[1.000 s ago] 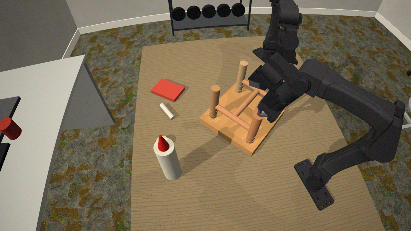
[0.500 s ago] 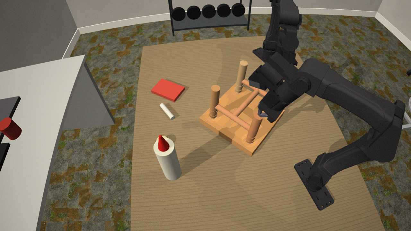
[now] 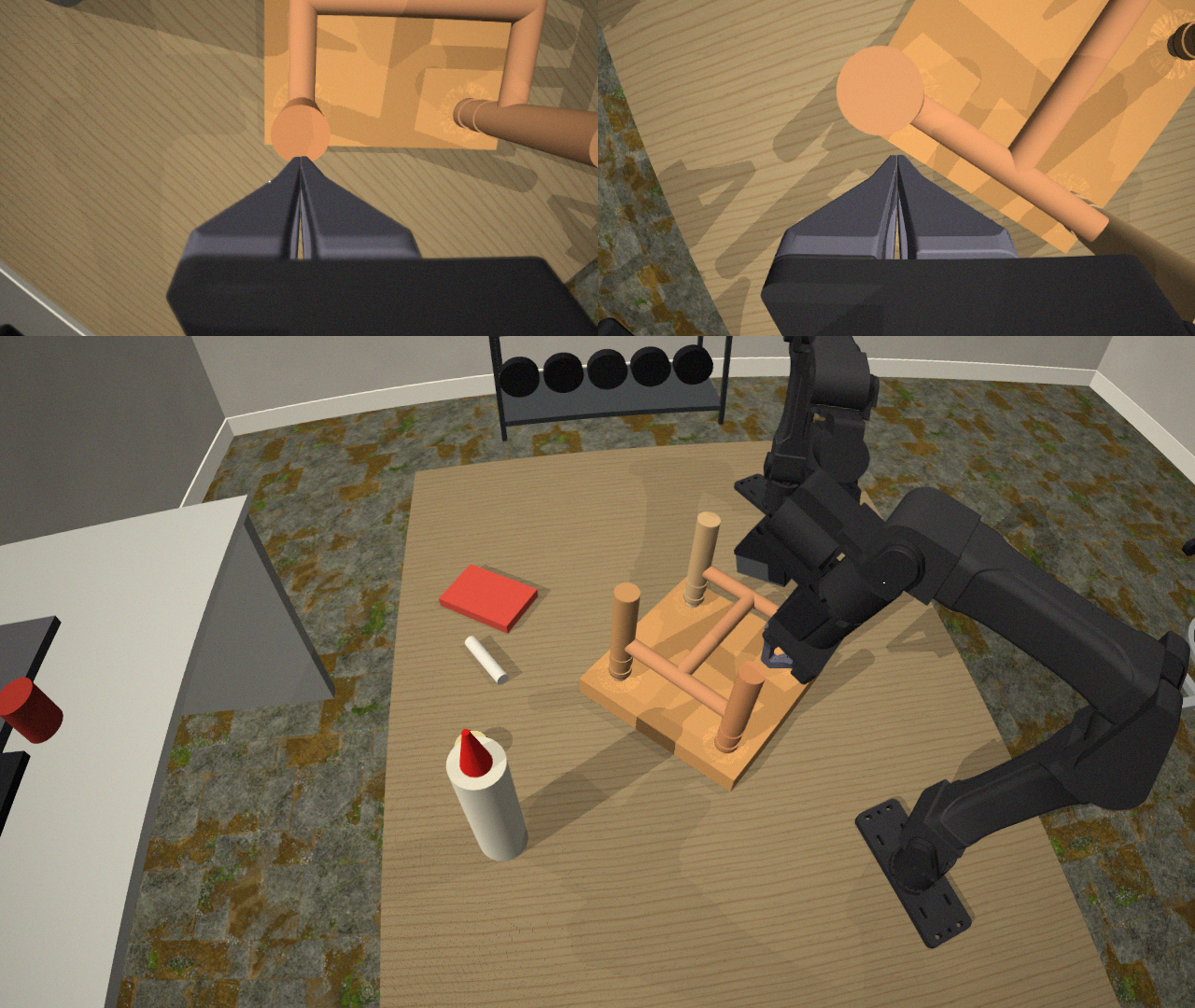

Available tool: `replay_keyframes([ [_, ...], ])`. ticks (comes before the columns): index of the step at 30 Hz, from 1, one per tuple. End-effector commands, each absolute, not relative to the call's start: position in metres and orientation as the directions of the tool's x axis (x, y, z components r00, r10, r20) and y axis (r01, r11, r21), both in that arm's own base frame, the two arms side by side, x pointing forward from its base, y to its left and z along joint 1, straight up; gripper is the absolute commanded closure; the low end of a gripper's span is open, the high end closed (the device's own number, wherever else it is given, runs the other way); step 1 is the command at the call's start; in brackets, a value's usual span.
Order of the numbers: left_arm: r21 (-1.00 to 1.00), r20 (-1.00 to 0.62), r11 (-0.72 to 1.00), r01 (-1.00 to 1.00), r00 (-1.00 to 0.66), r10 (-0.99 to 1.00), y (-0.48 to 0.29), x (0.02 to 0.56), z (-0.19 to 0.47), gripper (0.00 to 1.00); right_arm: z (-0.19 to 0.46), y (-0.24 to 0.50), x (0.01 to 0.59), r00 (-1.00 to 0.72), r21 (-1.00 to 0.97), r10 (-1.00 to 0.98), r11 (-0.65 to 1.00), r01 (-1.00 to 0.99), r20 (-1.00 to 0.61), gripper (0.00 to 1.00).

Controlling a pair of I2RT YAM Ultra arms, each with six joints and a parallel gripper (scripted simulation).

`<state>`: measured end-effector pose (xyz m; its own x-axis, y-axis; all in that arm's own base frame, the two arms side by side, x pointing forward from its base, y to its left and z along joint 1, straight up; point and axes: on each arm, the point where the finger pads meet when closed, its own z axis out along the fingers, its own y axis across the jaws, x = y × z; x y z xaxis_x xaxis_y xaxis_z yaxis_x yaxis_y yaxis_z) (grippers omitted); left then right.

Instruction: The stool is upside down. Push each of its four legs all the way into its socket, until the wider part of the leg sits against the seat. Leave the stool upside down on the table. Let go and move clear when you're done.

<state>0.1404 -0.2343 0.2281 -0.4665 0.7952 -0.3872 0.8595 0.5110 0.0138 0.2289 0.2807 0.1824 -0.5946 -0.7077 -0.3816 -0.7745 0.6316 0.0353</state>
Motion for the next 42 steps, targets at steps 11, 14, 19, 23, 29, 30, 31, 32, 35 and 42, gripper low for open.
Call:
replay_keyframes([
  [11, 0.015, -0.433, 0.516, 0.857, -0.459, 0.776, -0.232, 0.139, 0.257, 1.0, 0.205, 0.289, 0.236, -0.572, 0.032, -0.685, 0.628, -0.778, -0.452, 1.0],
  [14, 0.016, -0.464, 0.516, 0.856, -0.451, 0.762, -0.232, 0.139, 0.267, 1.0, 0.205, 0.289, 0.236, -0.572, 0.032, -0.685, 0.628, -0.778, -0.452, 1.0],
  [19, 0.016, -0.466, 0.517, 0.856, -0.451, 0.761, -0.232, 0.139, 0.267, 1.0, 0.208, 0.275, 0.229, -0.59, 0.035, -0.695, 0.635, -0.772, -0.411, 1.0],
  [23, 0.016, -0.467, 0.517, 0.856, -0.451, 0.761, -0.232, 0.139, 0.268, 1.0, 0.209, 0.28, 0.227, -0.578, 0.034, -0.697, 0.625, -0.779, -0.423, 1.0],
  [29, 0.016, -0.466, 0.517, 0.856, -0.451, 0.761, -0.232, 0.139, 0.267, 1.0, 0.22, 0.266, 0.222, -0.594, 0.037, -0.699, 0.635, -0.772, -0.399, 1.0],
  [30, 0.016, -0.466, 0.517, 0.856, -0.451, 0.761, -0.232, 0.139, 0.267, 1.0, 0.225, 0.265, 0.221, -0.593, 0.037, -0.698, 0.634, -0.772, -0.401, 1.0],
  [31, 0.016, -0.466, 0.517, 0.856, -0.451, 0.761, -0.232, 0.139, 0.267, 1.0, 0.227, 0.264, 0.221, -0.593, 0.037, -0.7, 0.634, -0.773, -0.397, 1.0],
  [32, 0.016, -0.466, 0.517, 0.856, -0.451, 0.761, -0.232, 0.139, 0.267, 1.0, 0.232, 0.263, 0.22, -0.592, 0.037, -0.7, 0.633, -0.774, -0.4, 1.0],
  [35, 0.016, -0.466, 0.517, 0.856, -0.451, 0.761, -0.232, 0.139, 0.267, 1.0, 0.244, 0.259, 0.217, -0.592, 0.038, -0.699, 0.633, -0.773, -0.402, 1.0],
  [42, 0.016, -0.466, 0.517, 0.856, -0.451, 0.761, -0.232, 0.139, 0.267, 1.0, 0.229, 0.263, 0.212, -0.584, 0.038, -0.714, 0.62, -0.784, -0.387, 1.0],
])
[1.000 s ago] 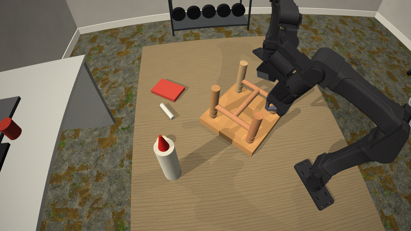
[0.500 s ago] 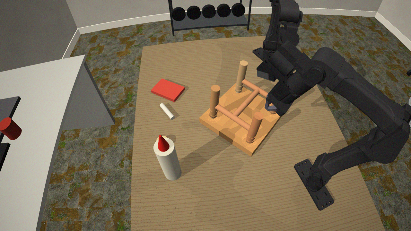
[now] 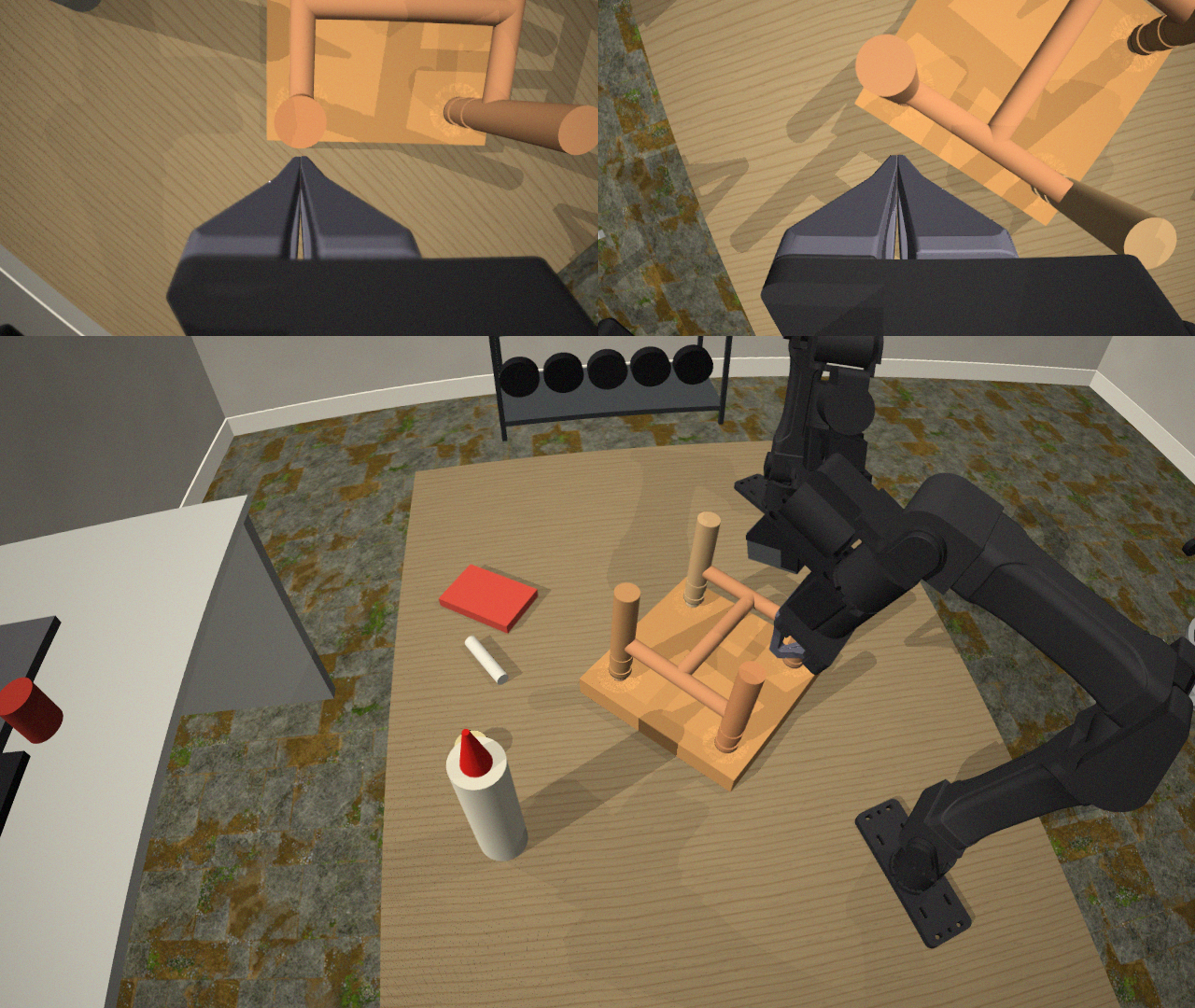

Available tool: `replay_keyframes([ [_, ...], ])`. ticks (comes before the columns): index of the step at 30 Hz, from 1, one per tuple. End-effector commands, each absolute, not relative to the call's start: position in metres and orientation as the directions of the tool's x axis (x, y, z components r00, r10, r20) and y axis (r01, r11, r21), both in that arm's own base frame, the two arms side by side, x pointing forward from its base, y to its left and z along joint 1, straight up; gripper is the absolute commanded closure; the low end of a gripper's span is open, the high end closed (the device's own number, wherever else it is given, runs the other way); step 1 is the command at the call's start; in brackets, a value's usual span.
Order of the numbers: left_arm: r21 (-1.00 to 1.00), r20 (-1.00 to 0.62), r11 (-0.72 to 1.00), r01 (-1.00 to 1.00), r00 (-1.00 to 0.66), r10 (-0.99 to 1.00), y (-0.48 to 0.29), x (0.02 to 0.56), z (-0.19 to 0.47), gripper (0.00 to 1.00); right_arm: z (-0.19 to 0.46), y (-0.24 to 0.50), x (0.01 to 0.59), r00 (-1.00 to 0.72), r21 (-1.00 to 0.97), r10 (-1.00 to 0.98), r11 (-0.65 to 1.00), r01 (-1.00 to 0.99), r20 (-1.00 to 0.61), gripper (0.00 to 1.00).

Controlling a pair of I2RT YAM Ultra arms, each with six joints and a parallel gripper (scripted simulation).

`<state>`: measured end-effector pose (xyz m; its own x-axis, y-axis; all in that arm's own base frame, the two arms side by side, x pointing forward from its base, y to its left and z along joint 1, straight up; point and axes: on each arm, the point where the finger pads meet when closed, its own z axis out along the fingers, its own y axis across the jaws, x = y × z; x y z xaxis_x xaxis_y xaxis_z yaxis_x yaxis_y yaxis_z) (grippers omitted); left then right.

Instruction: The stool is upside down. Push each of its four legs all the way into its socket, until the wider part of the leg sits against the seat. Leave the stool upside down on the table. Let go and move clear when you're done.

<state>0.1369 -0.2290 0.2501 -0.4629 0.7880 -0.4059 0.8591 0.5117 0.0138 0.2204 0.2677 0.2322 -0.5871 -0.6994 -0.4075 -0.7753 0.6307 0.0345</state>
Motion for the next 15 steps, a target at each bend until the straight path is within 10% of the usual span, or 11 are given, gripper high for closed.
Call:
replay_keyframes([
  [1, 0.016, -0.466, 0.517, 0.856, -0.451, 0.761, -0.232, 0.139, 0.267, 1.0, 0.229, 0.263, 0.212, -0.584, 0.038, -0.714, 0.62, -0.784, -0.387, 1.0],
  [15, 0.005, -0.409, 0.513, 0.859, -0.466, 0.785, -0.26, 0.156, 0.267, 1.0, 0.245, 0.243, 0.24, -0.642, 0.02, -0.645, 0.699, -0.715, -0.413, 1.0],
])
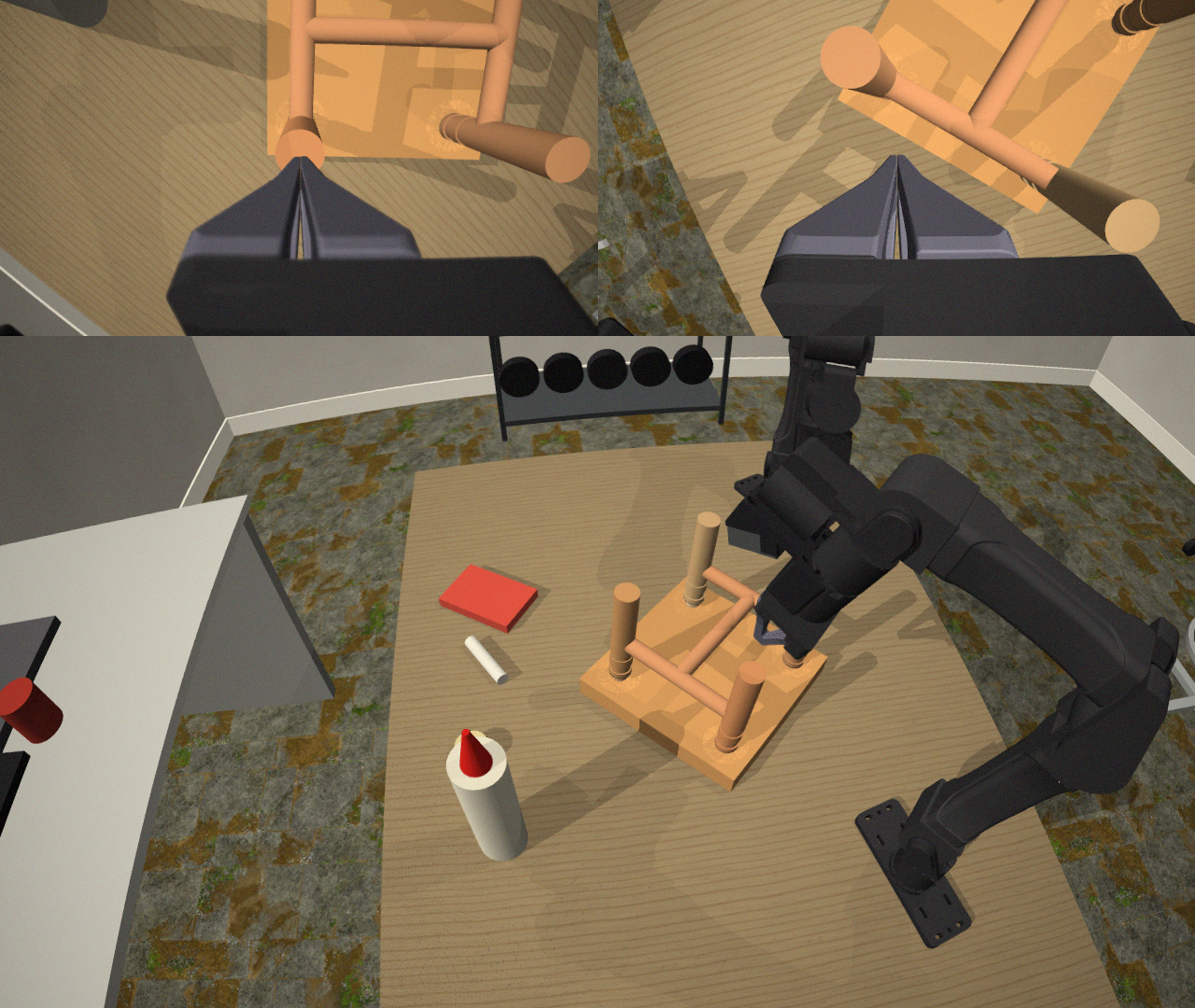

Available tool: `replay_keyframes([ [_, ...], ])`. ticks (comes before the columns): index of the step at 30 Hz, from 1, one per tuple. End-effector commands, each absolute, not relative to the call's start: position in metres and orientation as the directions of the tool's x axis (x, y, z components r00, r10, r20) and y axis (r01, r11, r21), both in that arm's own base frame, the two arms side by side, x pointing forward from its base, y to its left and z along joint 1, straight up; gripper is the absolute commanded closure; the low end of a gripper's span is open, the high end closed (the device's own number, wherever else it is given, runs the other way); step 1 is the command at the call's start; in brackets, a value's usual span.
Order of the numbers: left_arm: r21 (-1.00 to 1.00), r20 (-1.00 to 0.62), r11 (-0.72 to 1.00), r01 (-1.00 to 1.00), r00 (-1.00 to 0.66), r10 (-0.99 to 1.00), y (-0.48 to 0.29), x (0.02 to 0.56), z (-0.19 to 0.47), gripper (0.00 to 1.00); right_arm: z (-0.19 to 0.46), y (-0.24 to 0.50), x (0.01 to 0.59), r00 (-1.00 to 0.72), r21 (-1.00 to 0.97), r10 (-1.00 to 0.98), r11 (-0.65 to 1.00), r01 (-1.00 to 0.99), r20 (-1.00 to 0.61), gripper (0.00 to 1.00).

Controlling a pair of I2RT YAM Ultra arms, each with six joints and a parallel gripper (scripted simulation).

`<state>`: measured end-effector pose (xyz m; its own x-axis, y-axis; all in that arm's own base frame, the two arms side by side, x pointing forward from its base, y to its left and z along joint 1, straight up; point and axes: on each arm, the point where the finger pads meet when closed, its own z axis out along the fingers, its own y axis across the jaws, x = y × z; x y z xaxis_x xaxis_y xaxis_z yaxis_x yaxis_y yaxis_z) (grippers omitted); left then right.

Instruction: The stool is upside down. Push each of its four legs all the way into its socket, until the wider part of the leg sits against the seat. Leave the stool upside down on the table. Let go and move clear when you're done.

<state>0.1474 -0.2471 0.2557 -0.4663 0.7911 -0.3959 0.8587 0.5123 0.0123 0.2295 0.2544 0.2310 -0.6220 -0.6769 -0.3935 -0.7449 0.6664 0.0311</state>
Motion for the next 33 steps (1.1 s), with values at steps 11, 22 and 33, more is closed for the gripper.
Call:
replay_keyframes([
  [11, -0.001, -0.347, 0.512, 0.859, -0.48, 0.806, -0.32, 0.192, 0.267, 1.0, 0.259, 0.194, 0.272, -0.741, 0.011, -0.522, 0.815, -0.58, -0.423, 1.0],
  [22, -0.007, -0.34, 0.505, 0.863, -0.477, 0.81, -0.378, 0.223, 0.252, 1.0, 0.262, 0.152, 0.295, -0.813, 0.013, -0.412, 0.889, -0.457, -0.411, 1.0],
  [33, 0.0, -0.363, 0.504, 0.864, -0.47, 0.805, -0.398, 0.235, 0.247, 1.0, 0.276, 0.136, 0.306, -0.809, -0.005, -0.364, 0.913, -0.408, -0.462, 1.0],
])
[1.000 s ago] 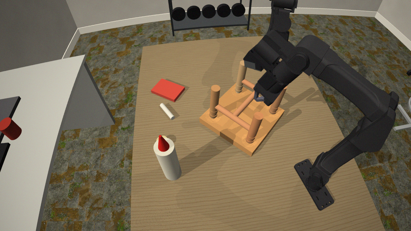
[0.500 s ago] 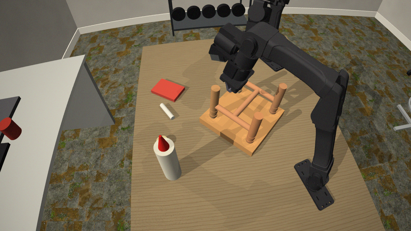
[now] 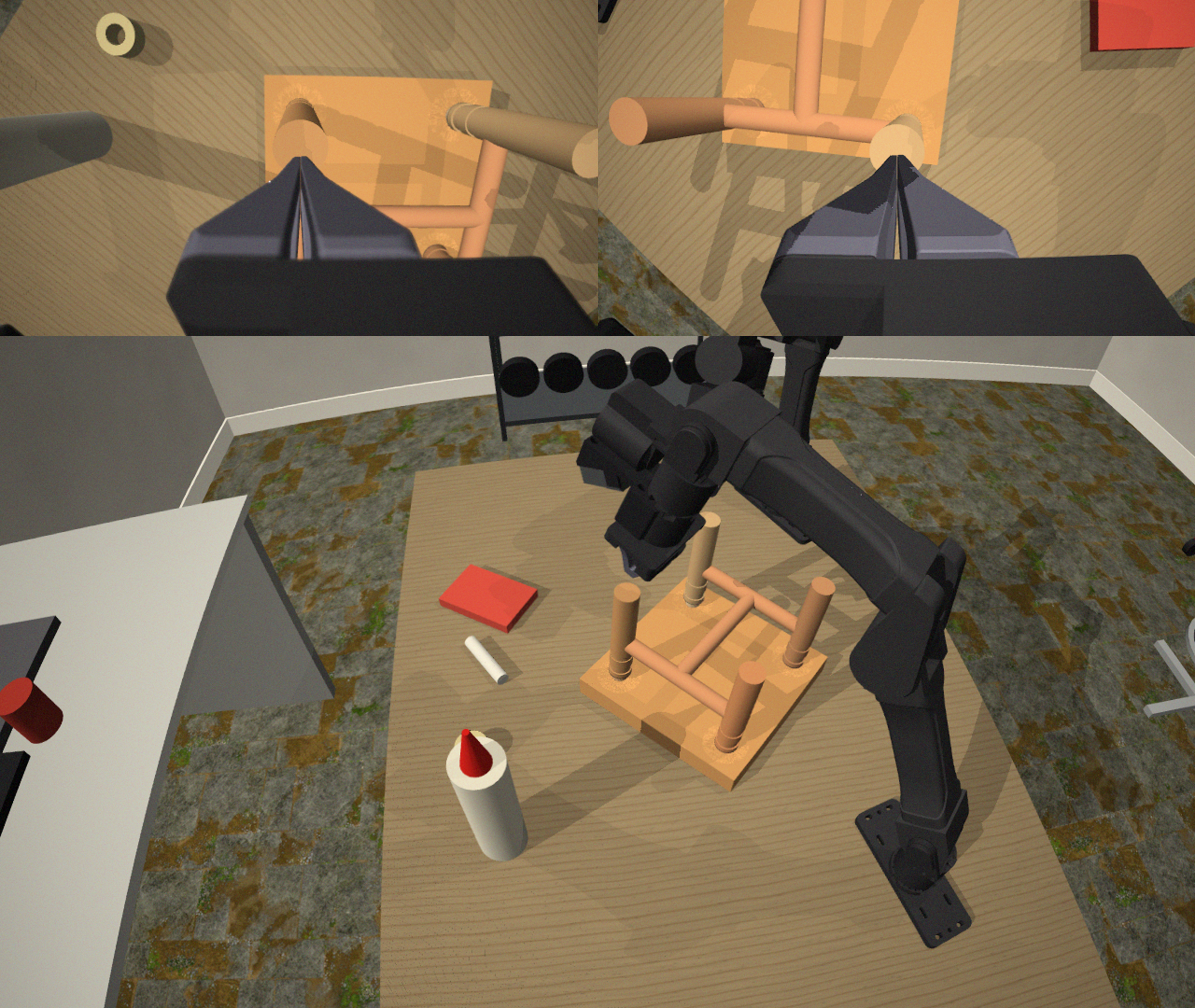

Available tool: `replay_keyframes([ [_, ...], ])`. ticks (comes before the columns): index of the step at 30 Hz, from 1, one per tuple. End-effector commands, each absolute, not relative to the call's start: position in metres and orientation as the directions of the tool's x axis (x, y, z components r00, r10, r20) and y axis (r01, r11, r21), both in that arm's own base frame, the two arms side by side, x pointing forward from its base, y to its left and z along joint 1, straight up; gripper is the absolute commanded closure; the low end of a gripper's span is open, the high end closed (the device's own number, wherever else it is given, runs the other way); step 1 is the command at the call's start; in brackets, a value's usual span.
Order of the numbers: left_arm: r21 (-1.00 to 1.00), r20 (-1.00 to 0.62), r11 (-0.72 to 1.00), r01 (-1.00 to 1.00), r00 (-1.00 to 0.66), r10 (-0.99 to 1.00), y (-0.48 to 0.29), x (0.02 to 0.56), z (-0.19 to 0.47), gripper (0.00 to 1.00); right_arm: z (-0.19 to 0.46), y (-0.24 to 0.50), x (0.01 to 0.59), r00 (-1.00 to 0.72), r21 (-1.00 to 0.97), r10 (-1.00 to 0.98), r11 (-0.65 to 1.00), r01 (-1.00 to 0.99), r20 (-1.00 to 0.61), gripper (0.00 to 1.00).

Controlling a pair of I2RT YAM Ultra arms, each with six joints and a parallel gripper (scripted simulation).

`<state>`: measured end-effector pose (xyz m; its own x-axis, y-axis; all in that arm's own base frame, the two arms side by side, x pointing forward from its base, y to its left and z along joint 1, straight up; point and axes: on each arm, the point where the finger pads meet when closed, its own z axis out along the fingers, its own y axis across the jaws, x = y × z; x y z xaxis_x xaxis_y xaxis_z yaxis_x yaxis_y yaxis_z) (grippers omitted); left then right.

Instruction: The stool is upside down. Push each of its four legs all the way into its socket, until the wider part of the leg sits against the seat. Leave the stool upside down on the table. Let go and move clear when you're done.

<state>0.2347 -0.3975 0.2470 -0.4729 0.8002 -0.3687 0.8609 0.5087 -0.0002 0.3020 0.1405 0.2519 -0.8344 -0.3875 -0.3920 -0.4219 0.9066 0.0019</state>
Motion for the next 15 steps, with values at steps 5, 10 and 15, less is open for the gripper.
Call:
replay_keyframes([
  [5, 0.001, -0.391, 0.504, 0.864, -0.464, 0.795, -0.398, 0.235, 0.258, 1.0, 0.276, 0.143, 0.304, -0.801, -0.005, -0.38, 0.904, -0.427, -0.463, 1.0],
  [10, 0.001, -0.445, 0.504, 0.864, -0.451, 0.774, -0.401, 0.236, 0.273, 1.0, 0.276, 0.142, 0.305, -0.804, -0.002, -0.373, 0.908, -0.419, -0.464, 1.0],
  [15, 0.001, -0.429, 0.504, 0.864, -0.455, 0.781, -0.399, 0.235, 0.266, 1.0, 0.273, 0.141, 0.305, -0.808, 0.0, -0.371, 0.909, -0.418, -0.458, 1.0],
])
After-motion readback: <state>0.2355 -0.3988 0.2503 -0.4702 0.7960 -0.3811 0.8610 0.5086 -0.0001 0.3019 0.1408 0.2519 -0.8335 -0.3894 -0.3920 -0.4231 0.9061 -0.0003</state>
